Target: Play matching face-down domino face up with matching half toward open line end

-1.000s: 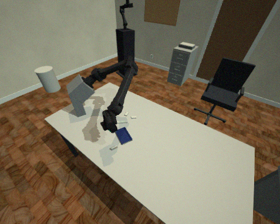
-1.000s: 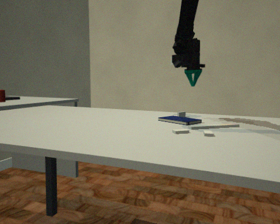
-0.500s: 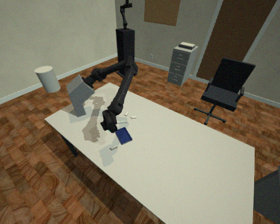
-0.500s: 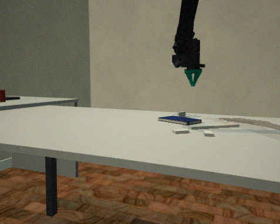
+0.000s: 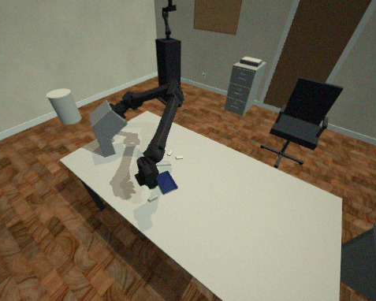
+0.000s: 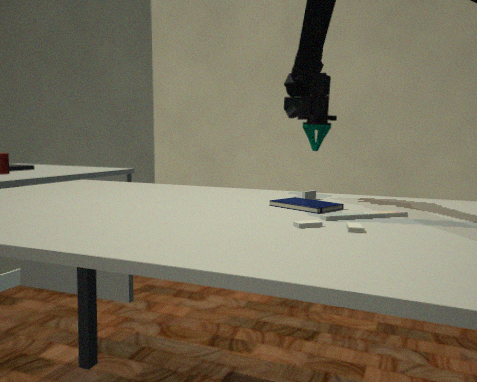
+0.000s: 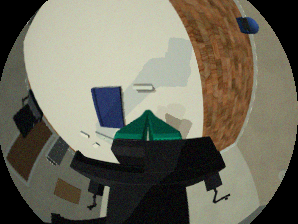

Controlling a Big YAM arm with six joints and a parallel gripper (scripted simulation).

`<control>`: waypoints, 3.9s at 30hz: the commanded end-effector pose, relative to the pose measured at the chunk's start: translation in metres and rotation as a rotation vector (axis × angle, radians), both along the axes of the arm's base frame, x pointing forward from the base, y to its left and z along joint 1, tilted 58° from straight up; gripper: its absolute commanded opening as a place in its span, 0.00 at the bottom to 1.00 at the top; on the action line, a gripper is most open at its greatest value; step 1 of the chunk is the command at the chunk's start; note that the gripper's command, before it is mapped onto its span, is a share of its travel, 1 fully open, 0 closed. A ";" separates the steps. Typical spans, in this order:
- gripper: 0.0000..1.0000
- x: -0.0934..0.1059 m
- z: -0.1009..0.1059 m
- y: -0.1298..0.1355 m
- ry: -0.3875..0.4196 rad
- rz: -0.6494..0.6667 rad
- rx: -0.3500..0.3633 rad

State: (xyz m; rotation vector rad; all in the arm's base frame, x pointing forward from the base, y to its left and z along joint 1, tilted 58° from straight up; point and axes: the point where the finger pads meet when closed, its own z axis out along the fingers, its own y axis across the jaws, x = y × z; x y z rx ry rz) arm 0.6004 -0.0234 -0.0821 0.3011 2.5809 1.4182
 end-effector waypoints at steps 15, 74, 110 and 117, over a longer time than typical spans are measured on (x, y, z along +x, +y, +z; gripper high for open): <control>0.00 0.061 -0.026 0.053 0.031 0.021 0.013; 0.00 0.060 -0.024 0.053 0.035 0.013 0.012; 0.00 0.072 -0.051 0.099 0.021 0.030 0.007; 0.00 0.073 -0.061 0.119 0.032 0.050 0.008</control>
